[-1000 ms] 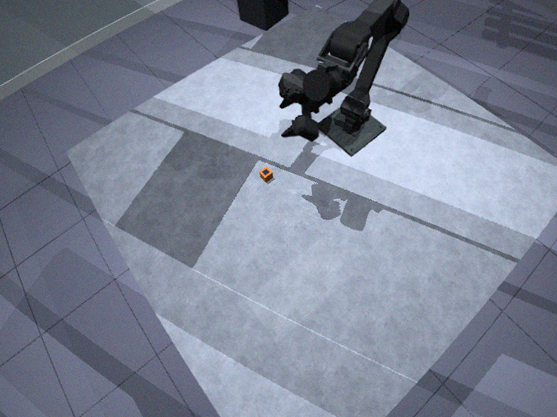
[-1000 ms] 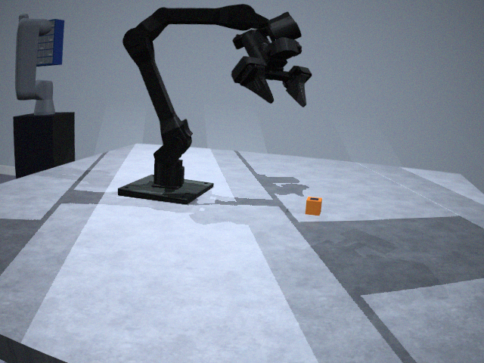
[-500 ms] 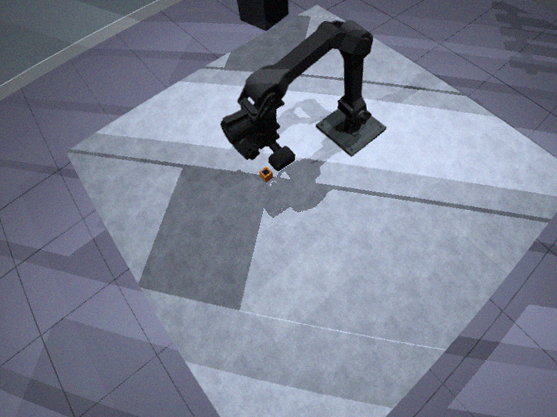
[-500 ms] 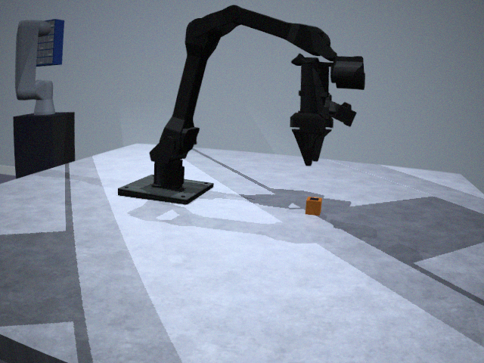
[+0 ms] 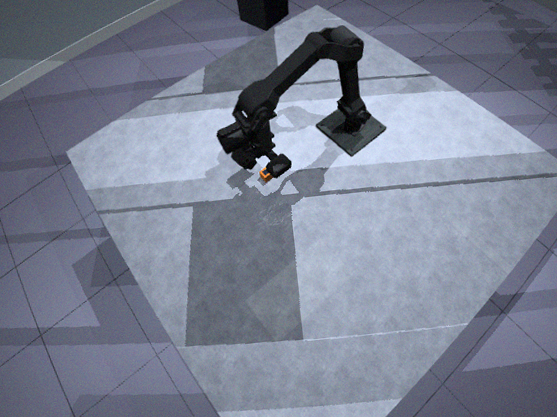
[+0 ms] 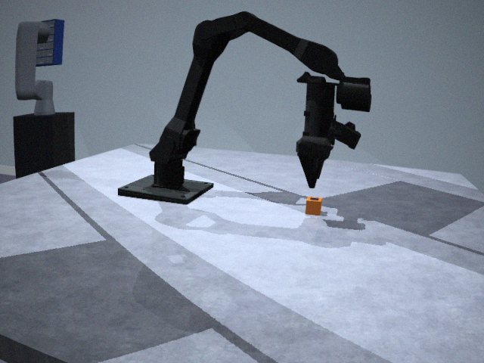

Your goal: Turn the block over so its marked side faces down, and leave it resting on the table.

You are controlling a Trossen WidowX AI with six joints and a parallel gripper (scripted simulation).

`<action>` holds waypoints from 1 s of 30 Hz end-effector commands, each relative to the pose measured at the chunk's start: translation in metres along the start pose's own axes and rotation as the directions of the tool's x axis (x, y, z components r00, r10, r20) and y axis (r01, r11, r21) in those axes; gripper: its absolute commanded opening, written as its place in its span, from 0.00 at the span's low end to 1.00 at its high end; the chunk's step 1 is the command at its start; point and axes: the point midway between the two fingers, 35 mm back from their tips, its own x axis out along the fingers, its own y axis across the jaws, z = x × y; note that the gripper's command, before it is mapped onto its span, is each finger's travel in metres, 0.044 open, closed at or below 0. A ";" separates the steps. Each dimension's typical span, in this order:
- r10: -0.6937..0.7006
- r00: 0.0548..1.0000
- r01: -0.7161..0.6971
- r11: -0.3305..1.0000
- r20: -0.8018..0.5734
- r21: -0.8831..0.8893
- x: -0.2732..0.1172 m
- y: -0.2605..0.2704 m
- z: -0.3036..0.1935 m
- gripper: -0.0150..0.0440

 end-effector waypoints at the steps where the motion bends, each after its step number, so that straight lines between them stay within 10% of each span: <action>1: 0.005 1.000 -0.005 1.000 0.003 -0.004 0.009 0.000 0.001 1.00; 30: 0.005 1.000 -0.005 1.000 0.003 -0.004 0.052 0.001 0.001 0.96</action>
